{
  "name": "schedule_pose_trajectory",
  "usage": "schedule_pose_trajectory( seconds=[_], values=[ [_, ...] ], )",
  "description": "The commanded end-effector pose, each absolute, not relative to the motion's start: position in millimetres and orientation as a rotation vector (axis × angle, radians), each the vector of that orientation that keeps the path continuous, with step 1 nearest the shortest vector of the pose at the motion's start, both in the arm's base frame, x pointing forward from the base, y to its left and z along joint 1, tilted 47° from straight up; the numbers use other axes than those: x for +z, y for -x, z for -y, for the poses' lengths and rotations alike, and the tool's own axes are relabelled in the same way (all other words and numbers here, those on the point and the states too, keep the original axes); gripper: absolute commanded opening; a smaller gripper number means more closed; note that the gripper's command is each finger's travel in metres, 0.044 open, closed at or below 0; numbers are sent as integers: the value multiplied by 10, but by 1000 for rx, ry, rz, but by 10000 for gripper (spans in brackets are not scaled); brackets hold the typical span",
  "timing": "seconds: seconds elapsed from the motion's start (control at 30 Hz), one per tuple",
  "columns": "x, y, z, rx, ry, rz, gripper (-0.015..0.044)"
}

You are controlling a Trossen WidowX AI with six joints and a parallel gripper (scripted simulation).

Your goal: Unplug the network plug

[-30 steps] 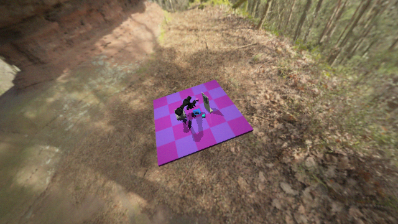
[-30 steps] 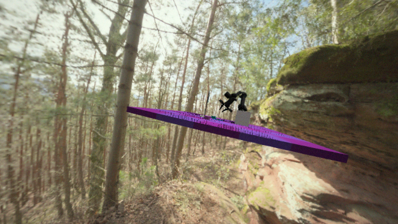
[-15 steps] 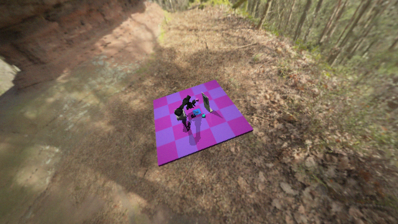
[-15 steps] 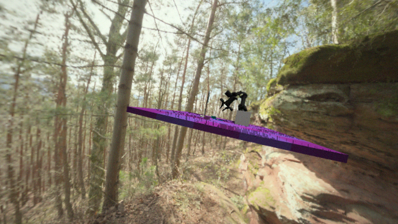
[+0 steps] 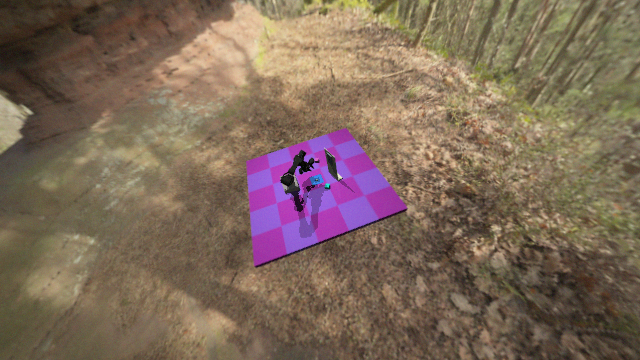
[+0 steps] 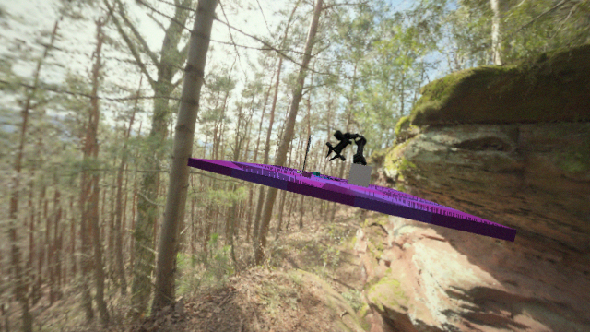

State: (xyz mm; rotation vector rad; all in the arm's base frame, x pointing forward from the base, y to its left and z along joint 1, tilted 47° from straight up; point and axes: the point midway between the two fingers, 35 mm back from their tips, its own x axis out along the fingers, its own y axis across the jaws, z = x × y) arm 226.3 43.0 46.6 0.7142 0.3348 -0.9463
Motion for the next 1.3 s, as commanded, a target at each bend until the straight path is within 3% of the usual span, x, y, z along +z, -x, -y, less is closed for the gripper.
schedule_pose_trajectory(
  seconds=[0.0, 0.83, 1.17, 1.27],
  values=[
    [540, -2272, -526, -947, -719, -338, 156],
    [1057, -2219, -991, -944, -717, -322, 156],
    [1057, -2219, -991, -944, -717, -322, 419],
    [1057, -2219, -991, -944, -717, -322, 440]
  ],
)
